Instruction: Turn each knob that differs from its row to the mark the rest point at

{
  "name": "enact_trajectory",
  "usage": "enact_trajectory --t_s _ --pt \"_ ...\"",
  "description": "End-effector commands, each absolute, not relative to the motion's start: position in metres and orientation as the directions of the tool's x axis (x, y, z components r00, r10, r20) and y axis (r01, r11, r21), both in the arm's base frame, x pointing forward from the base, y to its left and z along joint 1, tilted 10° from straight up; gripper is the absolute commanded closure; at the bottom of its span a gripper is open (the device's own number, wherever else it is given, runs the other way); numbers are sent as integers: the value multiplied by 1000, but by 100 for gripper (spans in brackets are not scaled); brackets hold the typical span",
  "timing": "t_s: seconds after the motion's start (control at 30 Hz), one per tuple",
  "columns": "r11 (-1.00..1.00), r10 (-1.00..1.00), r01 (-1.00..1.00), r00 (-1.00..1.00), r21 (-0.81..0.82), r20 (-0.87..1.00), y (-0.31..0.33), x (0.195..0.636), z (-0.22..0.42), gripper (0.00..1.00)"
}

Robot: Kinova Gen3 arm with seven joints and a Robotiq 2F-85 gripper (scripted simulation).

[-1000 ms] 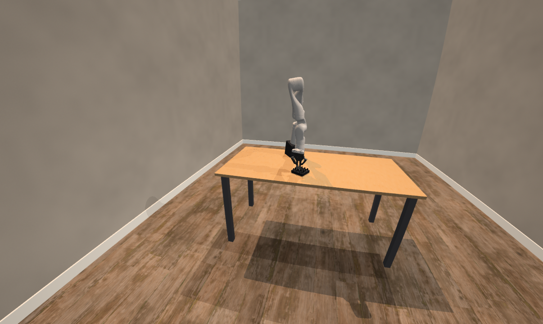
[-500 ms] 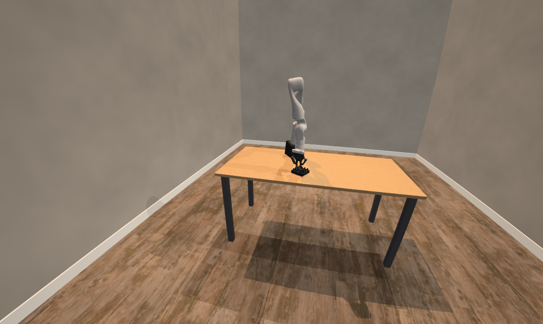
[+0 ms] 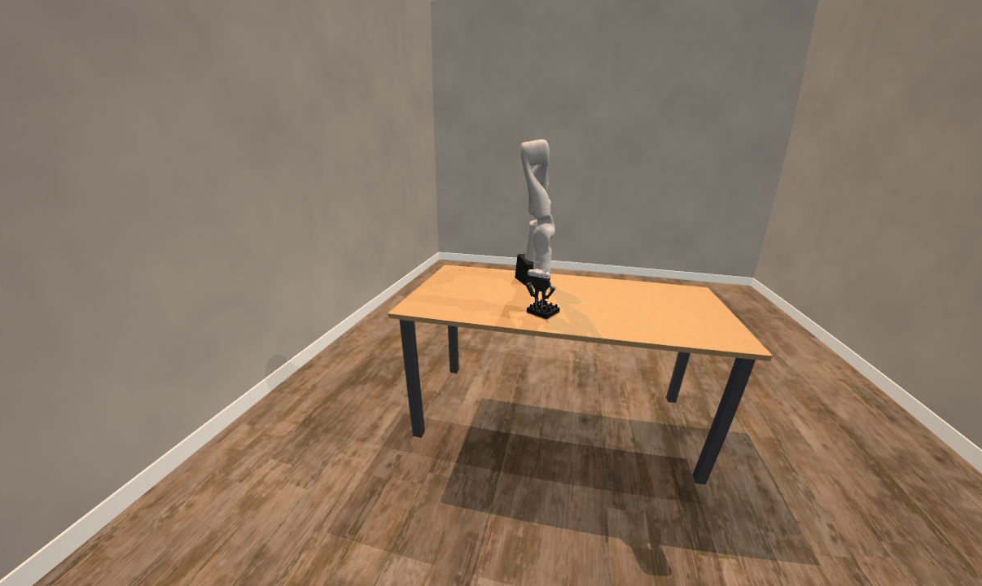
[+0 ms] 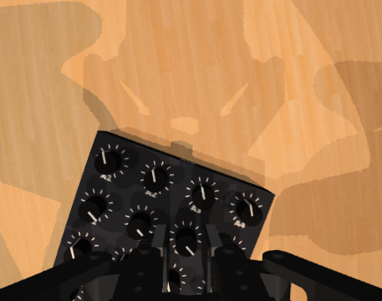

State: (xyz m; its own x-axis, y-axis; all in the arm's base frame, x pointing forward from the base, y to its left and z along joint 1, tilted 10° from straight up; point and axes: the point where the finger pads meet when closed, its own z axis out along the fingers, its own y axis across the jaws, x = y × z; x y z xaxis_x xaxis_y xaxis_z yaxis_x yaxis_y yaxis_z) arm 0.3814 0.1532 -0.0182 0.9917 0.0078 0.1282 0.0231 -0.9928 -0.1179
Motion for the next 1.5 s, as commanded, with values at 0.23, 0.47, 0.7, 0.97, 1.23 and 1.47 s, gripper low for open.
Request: enact_trajectory --t_s 0.23,0.47,0.7,0.97,1.23,1.47 --pt "-993 8 23 992 -118 129 152 380 -5 81" --pt "-993 8 23 992 -118 129 150 378 9 81" --pt "-993 8 23 992 -118 129 149 377 19 81" --pt "-993 8 23 992 -118 129 149 377 19 81" --pt "-993 11 26 992 -118 129 149 377 19 81" --pt "-990 72 87 988 -109 136 148 373 20 81"
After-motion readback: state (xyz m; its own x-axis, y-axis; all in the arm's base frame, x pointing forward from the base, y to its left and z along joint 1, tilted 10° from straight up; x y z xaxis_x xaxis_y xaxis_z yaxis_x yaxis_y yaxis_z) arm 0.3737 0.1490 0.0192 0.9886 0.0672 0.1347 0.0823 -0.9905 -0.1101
